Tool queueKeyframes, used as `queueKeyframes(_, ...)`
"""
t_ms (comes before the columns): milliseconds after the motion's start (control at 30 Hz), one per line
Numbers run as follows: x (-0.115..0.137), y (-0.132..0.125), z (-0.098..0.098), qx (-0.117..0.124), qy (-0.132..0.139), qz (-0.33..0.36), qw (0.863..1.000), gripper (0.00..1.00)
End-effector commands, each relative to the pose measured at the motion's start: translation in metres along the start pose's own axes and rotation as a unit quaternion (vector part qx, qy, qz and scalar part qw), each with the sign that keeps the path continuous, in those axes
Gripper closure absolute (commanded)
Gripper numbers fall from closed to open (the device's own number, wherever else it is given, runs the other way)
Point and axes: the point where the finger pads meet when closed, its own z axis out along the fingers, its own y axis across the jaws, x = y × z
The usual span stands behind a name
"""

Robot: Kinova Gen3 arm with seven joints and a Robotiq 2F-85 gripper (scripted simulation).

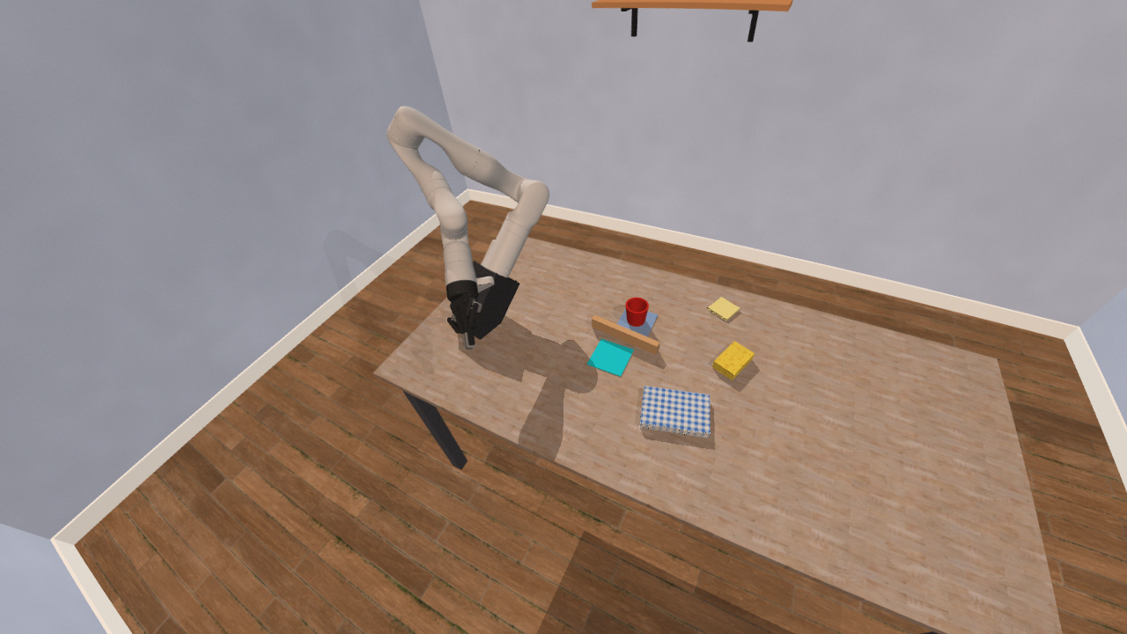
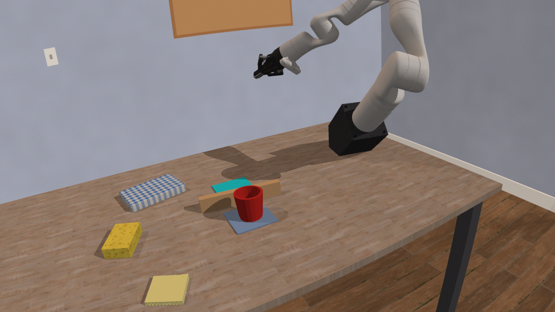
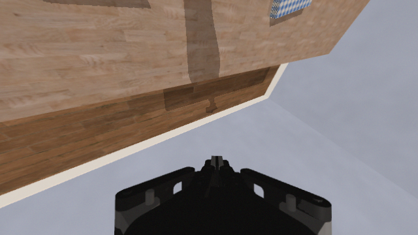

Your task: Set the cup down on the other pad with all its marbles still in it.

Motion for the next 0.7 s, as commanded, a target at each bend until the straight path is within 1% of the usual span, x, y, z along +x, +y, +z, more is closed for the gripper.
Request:
queueKeyframes(0,0.001,0.006,0.002,0.002,0.001,-0.002,1.0,1.0)
queueKeyframes(233,0.001,0.006,0.002,0.002,0.001,-0.002,1.0,1.0)
queueKeyframes(267,0.002,0.012,0.005,0.005,0.003,0.0,1.0,1.0)
queueKeyframes(500,0.002,0.012,0.005,0.005,0.003,0.0,1.0,1.0)
queueKeyframes(533,0.004,0.018,0.007,0.009,0.005,0.003,1.0,1.0)
queueKeyframes(667,0.004,0.018,0.007,0.009,0.005,0.003,1.0,1.0)
